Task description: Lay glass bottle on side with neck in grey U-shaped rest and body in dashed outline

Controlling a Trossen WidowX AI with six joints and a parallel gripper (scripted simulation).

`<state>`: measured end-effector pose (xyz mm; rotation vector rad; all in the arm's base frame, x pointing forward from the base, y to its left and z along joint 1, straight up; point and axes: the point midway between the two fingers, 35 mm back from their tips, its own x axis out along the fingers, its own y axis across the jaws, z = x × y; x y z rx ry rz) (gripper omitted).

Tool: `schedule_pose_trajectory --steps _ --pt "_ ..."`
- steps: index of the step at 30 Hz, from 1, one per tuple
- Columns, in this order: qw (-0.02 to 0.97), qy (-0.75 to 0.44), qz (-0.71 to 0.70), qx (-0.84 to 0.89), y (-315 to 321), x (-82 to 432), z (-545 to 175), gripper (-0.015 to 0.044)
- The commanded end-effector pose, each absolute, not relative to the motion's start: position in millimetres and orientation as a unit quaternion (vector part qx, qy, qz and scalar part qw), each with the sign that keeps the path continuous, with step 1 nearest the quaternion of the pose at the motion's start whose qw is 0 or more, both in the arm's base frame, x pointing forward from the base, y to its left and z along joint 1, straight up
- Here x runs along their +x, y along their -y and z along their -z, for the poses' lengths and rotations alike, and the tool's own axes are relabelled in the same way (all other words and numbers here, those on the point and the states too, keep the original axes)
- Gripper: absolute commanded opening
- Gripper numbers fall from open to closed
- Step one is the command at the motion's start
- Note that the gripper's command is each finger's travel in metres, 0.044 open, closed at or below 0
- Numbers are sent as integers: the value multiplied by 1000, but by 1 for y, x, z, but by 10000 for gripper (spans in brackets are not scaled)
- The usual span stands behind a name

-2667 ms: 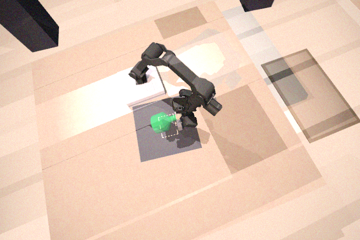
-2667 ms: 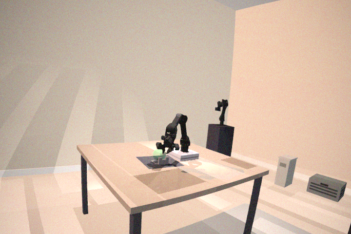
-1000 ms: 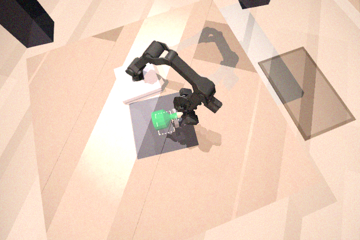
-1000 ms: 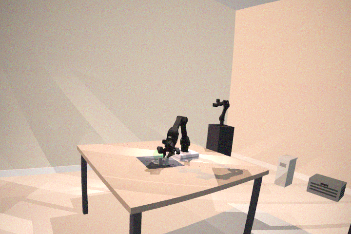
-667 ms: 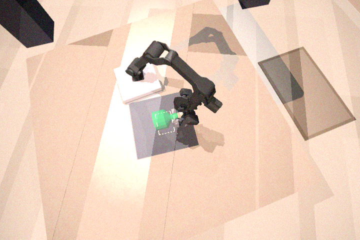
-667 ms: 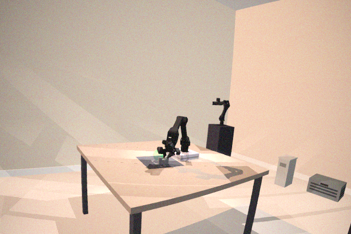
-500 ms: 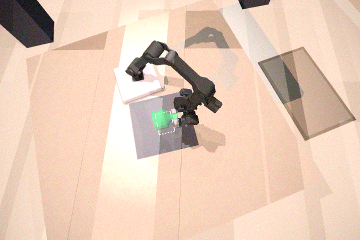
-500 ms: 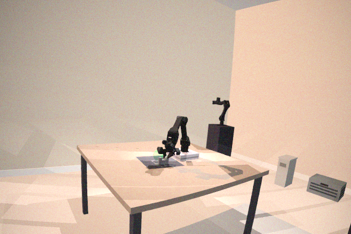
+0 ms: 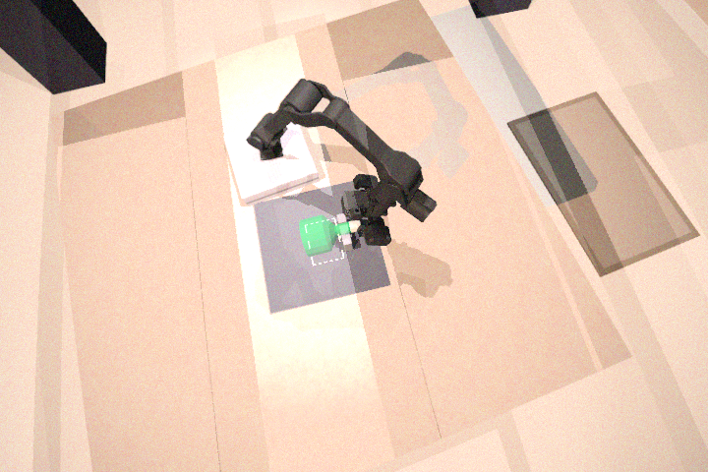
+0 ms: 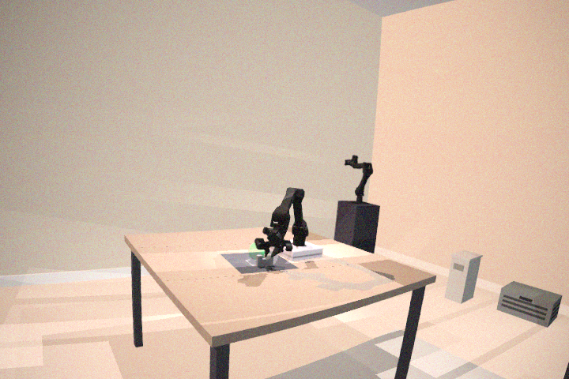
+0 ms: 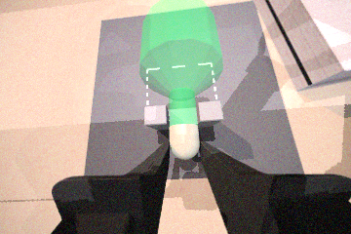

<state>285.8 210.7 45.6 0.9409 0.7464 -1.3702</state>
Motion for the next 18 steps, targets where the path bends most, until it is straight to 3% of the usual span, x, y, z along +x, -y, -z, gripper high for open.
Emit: schedule_pose_trajectory --steps 1,18 --pt "613 -323 596 406 -207 285 -45 123" --pt "612 -326 589 414 -207 285 -42 123"
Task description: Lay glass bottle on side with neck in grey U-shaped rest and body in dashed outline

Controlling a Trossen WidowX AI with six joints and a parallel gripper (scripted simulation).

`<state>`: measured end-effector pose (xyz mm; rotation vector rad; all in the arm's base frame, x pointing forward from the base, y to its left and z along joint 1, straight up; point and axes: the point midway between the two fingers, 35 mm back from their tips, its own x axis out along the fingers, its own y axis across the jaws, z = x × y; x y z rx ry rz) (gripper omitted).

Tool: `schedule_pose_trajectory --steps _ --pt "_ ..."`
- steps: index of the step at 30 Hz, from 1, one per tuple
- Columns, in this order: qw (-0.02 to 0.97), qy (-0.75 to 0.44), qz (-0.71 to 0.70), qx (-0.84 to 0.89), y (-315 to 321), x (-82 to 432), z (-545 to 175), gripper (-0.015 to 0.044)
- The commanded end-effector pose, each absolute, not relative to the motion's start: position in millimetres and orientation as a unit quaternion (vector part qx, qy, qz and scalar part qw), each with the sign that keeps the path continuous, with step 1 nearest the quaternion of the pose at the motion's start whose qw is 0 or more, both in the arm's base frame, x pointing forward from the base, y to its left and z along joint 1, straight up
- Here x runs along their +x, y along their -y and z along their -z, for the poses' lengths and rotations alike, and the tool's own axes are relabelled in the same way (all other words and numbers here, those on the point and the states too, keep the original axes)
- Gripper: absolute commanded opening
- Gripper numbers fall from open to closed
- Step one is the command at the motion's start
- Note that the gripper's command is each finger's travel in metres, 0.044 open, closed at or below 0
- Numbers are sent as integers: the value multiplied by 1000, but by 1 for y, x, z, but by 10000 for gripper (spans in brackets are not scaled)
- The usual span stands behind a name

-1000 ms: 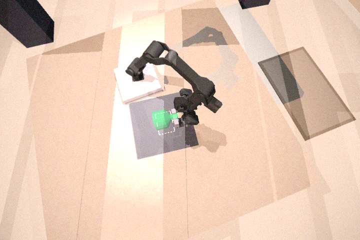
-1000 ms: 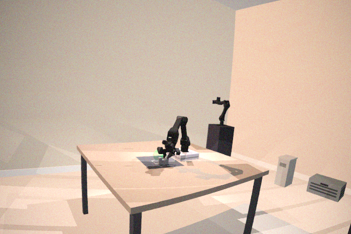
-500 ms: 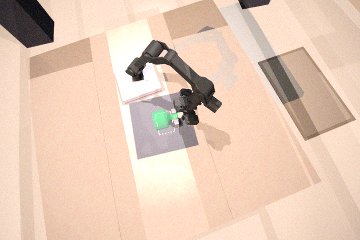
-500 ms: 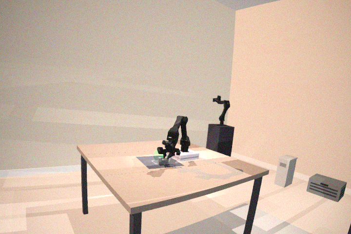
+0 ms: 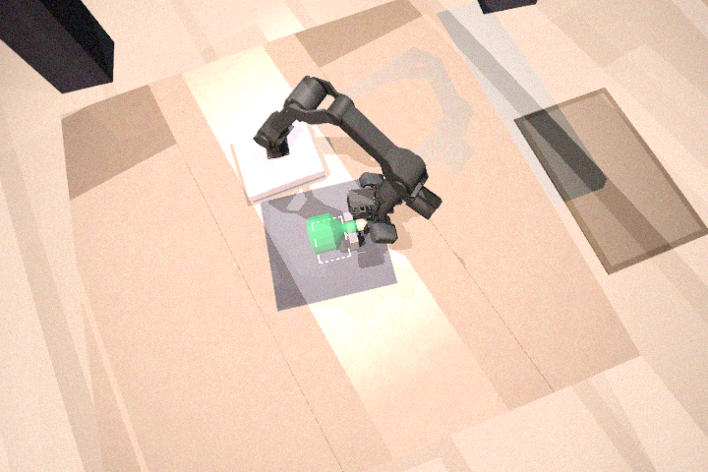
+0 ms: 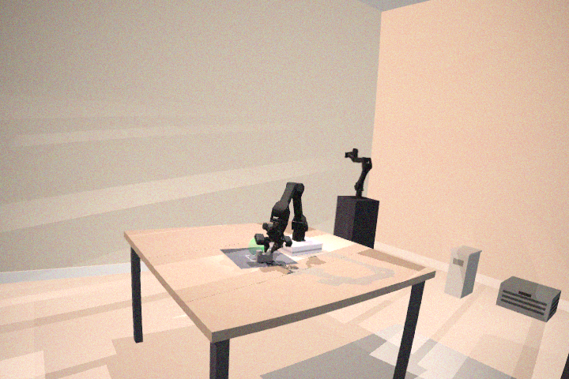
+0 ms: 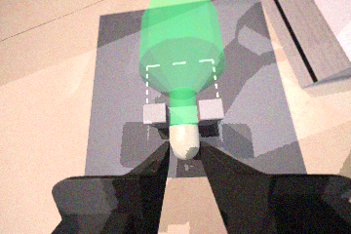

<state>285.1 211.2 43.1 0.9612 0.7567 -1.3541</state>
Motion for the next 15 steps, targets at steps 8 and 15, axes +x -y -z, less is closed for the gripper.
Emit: schedule_pose_trajectory --steps 8,15 --pt "612 -329 586 418 -206 285 -41 123" --pt "611 -331 583 421 -211 285 -42 123"
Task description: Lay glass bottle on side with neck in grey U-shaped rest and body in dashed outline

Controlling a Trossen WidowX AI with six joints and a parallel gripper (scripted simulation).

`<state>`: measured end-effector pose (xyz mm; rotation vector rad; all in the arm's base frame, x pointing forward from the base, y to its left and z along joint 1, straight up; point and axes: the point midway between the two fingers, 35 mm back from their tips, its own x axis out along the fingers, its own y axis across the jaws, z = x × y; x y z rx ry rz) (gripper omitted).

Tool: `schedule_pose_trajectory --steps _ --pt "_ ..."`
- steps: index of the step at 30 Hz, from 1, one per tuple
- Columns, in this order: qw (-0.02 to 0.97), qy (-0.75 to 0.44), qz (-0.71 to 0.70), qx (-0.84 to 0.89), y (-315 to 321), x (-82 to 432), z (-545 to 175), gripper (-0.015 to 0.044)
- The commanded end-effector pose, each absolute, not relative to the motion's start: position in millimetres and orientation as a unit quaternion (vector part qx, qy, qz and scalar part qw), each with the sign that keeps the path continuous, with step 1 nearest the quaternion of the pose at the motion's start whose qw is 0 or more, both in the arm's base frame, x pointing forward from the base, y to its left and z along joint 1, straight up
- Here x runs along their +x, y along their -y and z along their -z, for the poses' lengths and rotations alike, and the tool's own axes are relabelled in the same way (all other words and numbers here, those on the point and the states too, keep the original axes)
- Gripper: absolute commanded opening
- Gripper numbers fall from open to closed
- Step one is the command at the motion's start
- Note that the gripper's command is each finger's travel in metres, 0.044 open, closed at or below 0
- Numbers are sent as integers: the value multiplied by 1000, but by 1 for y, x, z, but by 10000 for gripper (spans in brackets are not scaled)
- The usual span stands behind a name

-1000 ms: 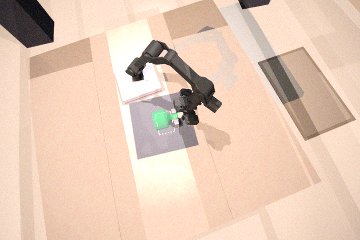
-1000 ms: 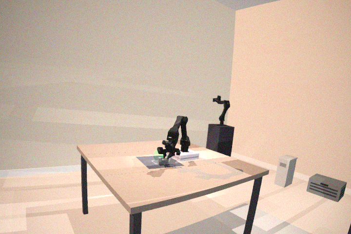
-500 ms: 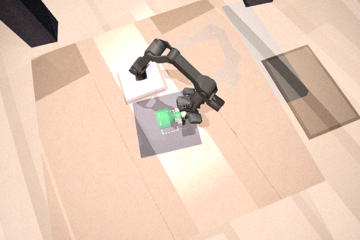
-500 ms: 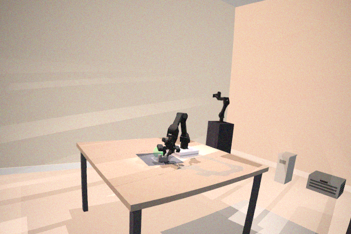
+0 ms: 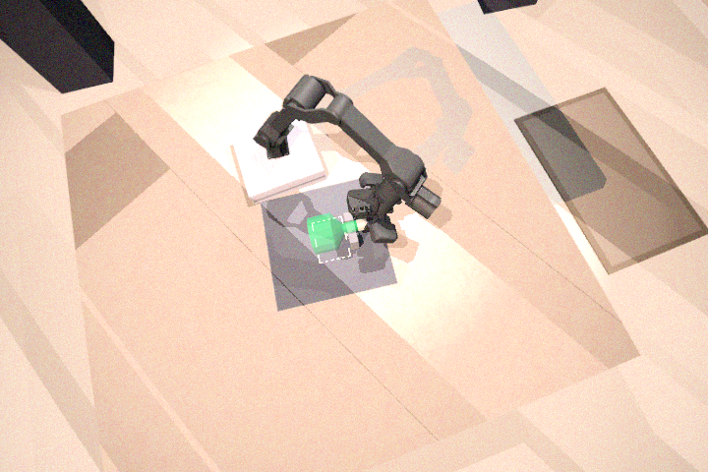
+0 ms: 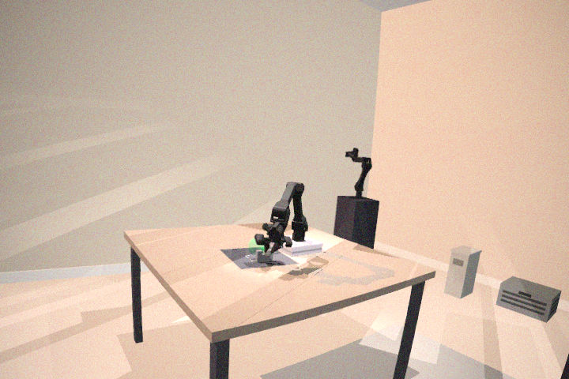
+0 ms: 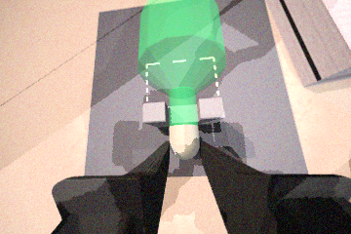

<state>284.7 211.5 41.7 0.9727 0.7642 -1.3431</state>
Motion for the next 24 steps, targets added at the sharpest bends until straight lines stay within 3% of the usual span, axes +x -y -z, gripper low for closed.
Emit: schedule_pose_trajectory --steps 1,6,18,24 --pt "611 -331 583 421 -211 285 -42 123" --pt "611 -331 583 421 -211 285 -42 123" --pt "611 -331 583 421 -211 285 -42 438" --pt "559 -414 556 456 -203 286 -68 440"
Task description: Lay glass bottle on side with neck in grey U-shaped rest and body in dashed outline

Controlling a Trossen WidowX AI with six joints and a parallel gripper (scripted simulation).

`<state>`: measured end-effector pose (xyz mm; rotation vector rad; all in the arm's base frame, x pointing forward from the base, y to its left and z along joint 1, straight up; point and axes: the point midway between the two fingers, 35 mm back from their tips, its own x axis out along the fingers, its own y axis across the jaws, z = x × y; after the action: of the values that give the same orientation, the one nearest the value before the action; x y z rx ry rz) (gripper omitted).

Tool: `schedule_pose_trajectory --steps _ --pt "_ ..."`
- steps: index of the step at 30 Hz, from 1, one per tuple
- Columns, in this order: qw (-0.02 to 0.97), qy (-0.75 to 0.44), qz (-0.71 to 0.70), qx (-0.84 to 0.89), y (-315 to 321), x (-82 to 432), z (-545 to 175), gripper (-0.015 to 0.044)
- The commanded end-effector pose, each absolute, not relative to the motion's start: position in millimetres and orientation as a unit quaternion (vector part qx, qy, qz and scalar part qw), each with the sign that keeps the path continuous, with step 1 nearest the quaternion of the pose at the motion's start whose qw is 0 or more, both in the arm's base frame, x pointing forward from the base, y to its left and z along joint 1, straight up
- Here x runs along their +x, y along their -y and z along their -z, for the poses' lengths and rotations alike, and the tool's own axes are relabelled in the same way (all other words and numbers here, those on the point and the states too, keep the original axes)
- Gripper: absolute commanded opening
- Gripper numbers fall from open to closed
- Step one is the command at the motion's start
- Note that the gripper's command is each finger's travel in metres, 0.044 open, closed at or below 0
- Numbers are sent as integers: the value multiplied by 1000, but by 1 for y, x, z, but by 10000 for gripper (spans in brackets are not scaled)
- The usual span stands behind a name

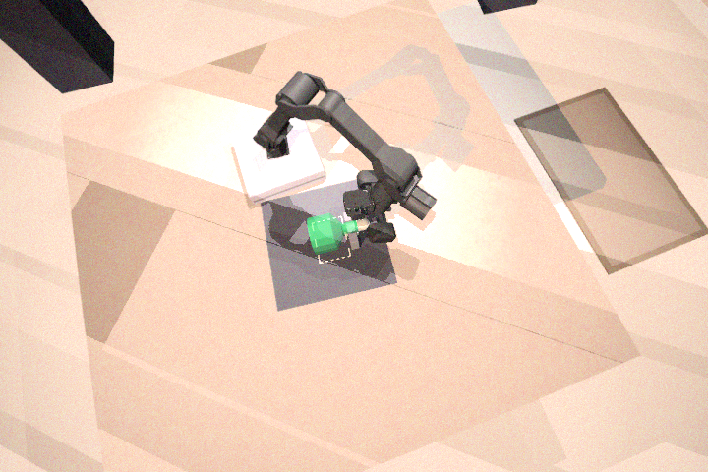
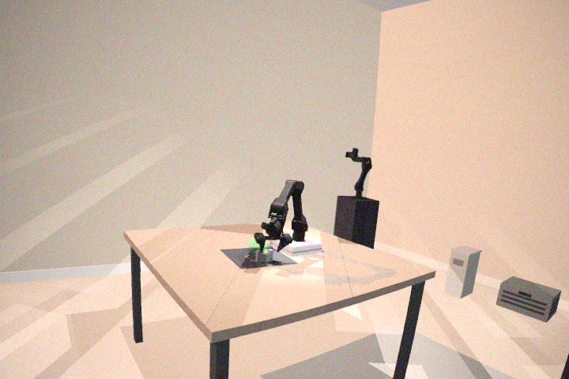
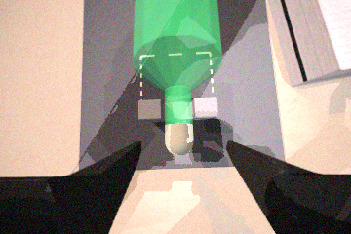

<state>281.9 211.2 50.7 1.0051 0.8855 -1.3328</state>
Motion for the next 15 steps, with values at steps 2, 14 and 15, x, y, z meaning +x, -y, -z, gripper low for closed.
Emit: schedule_pose_trajectory --steps 2,14,15 --pt "534 -456 529 477 -199 287 -84 440" --pt "507 -503 485 504 -193 289 -125 440" --pt "507 -503 485 504 -193 289 -125 440"
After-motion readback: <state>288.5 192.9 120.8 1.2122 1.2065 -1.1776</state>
